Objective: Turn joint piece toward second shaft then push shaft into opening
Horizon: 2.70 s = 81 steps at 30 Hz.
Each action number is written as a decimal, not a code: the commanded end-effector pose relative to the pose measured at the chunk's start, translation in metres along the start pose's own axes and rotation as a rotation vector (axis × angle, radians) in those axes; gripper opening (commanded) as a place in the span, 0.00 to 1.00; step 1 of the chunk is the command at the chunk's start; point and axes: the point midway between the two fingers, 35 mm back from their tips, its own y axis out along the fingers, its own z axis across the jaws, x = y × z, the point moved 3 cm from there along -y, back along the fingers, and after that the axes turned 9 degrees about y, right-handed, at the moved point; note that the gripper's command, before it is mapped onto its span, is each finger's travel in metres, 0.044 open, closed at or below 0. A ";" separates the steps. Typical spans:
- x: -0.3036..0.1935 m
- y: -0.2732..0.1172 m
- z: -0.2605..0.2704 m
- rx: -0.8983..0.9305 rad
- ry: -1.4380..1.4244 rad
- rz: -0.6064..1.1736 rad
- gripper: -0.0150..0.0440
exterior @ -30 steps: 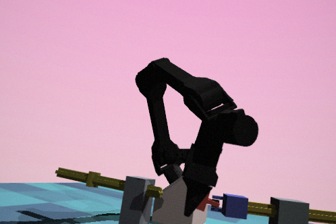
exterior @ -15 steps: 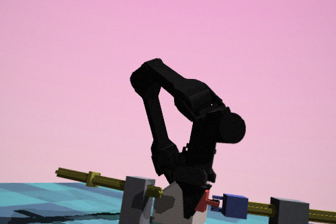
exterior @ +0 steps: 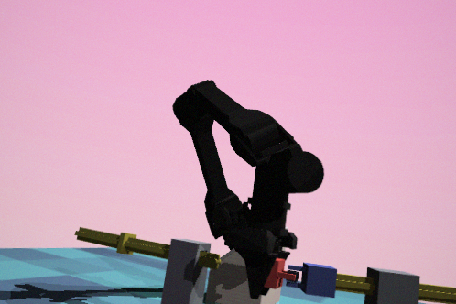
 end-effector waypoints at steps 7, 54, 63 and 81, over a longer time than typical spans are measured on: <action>0.000 0.000 0.000 0.000 0.001 0.001 0.25; -0.009 -0.027 -0.003 0.035 -0.003 -0.190 1.00; -0.010 -0.040 -0.001 0.019 -0.154 -0.173 1.00; -0.009 -0.094 0.002 -0.017 -0.762 -0.097 1.00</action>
